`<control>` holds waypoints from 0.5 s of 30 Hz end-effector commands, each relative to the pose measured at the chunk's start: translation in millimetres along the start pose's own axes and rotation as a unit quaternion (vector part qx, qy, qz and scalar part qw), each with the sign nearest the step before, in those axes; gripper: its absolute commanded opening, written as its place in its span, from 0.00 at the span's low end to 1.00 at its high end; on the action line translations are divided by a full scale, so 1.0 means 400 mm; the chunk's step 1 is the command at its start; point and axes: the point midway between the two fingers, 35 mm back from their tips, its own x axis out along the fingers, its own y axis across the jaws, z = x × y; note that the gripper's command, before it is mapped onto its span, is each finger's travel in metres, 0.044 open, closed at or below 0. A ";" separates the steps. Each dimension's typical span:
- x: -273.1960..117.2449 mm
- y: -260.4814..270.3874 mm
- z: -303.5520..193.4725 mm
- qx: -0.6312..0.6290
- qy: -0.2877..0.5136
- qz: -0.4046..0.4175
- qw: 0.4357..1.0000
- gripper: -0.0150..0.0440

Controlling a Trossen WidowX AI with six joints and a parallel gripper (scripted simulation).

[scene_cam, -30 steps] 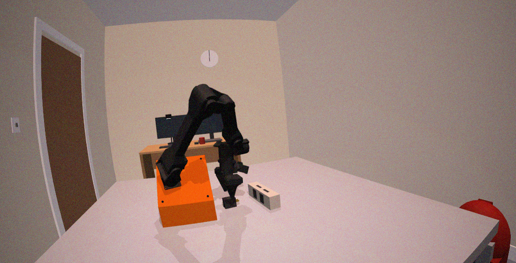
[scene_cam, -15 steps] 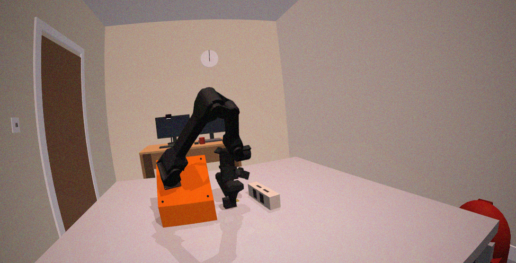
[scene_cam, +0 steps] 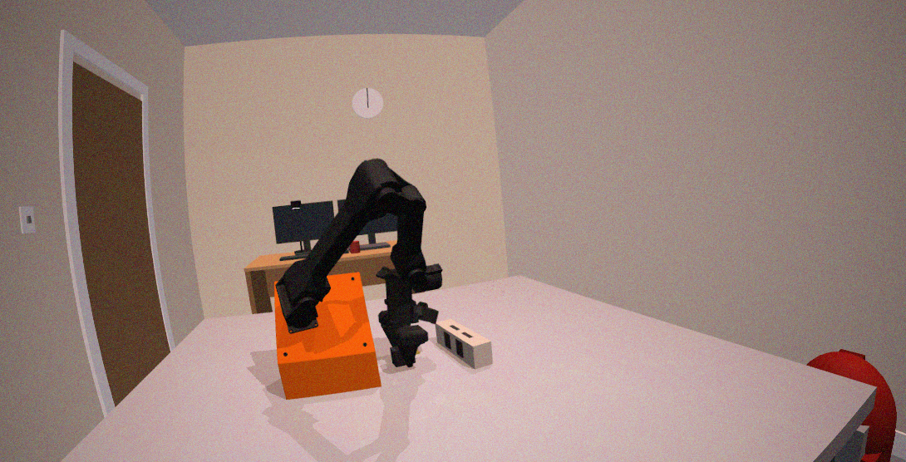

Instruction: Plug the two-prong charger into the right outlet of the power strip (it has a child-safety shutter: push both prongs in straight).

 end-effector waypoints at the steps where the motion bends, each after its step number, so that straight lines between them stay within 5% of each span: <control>1: -0.001 0.000 0.001 0.000 0.000 0.000 1.000 0.91; 11: -0.001 0.000 0.001 0.000 0.000 0.000 1.000 0.47; 15: -0.001 0.000 0.001 0.000 0.000 0.000 1.000 0.42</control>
